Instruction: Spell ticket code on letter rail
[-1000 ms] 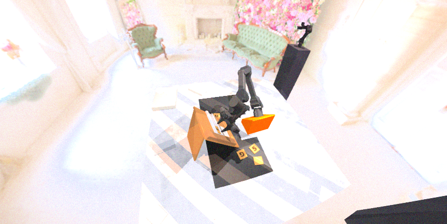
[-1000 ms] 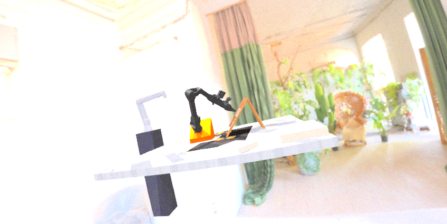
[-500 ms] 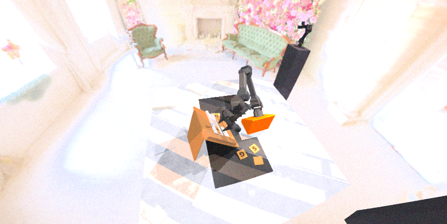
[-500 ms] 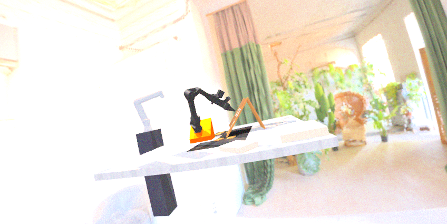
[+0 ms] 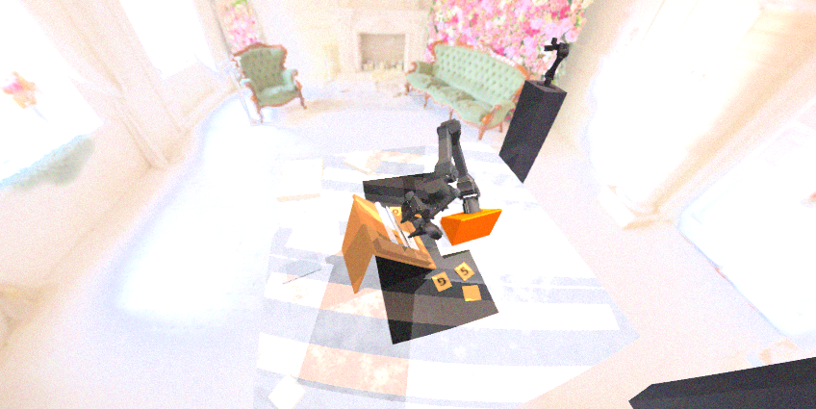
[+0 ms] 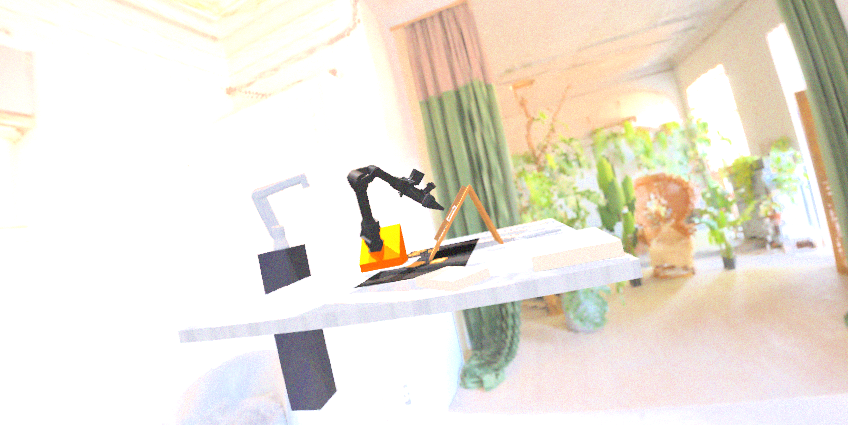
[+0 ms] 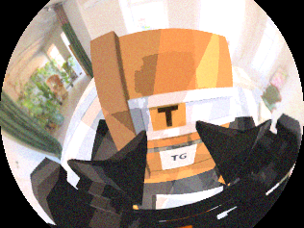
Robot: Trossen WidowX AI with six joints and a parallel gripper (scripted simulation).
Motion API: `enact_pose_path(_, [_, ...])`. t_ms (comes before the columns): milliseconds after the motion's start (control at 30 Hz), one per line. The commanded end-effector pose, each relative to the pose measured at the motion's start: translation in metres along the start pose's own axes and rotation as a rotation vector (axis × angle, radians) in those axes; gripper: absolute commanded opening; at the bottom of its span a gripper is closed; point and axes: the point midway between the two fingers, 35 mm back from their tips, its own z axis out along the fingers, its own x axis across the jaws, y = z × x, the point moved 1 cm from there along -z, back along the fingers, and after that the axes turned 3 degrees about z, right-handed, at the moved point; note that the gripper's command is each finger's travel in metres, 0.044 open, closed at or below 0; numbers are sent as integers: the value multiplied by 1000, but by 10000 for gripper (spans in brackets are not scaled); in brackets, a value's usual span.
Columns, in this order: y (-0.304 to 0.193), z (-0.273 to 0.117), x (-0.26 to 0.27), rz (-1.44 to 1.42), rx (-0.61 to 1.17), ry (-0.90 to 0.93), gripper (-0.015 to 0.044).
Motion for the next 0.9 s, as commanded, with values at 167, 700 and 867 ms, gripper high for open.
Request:
enact_pose_path(167, [1, -6, 0, 2, -1, -2, 295])
enact_pose_path(700, [0, -5, 0, 0, 0, 0, 0])
enact_pose_path(867, [0, -5, 0, 0, 0, 0, 0])
